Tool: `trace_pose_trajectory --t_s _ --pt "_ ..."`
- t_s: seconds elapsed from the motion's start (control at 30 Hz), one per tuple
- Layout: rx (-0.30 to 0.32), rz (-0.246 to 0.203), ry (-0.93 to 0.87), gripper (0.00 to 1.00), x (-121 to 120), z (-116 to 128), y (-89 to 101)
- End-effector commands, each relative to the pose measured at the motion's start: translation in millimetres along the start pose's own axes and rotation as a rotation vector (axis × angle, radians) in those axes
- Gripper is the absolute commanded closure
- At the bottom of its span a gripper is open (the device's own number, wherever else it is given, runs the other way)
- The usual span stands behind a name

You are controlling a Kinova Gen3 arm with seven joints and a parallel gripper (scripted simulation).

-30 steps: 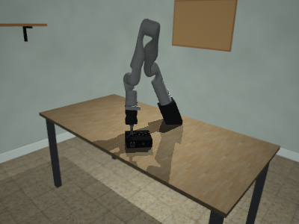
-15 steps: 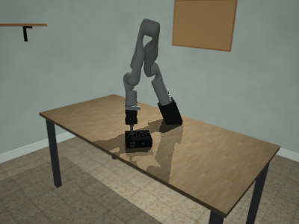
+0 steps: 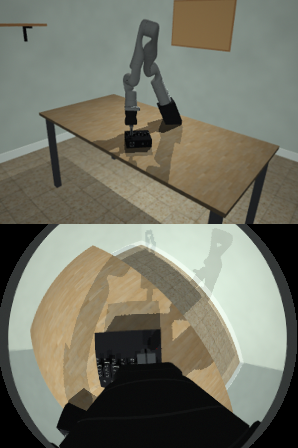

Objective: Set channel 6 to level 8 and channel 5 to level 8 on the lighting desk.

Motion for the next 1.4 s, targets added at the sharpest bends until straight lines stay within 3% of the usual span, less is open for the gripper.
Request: trace_pose_trajectory --t_s 0.0,1.37 --pt "0.004 0.006 -0.008 1.0 2.9 -1.0 -3.4" --pt "0.004 0.006 -0.008 1.0 2.1 3.1 -8.7"
Point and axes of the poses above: the point where the finger pads meet when closed, its own y axis back along the fingers, its own x axis across the jaws, z = x × y, the point moved 7 cm from there along y, back along the fingers, and after that the axes turned 11 degrees about y, right-handed, at the moved point
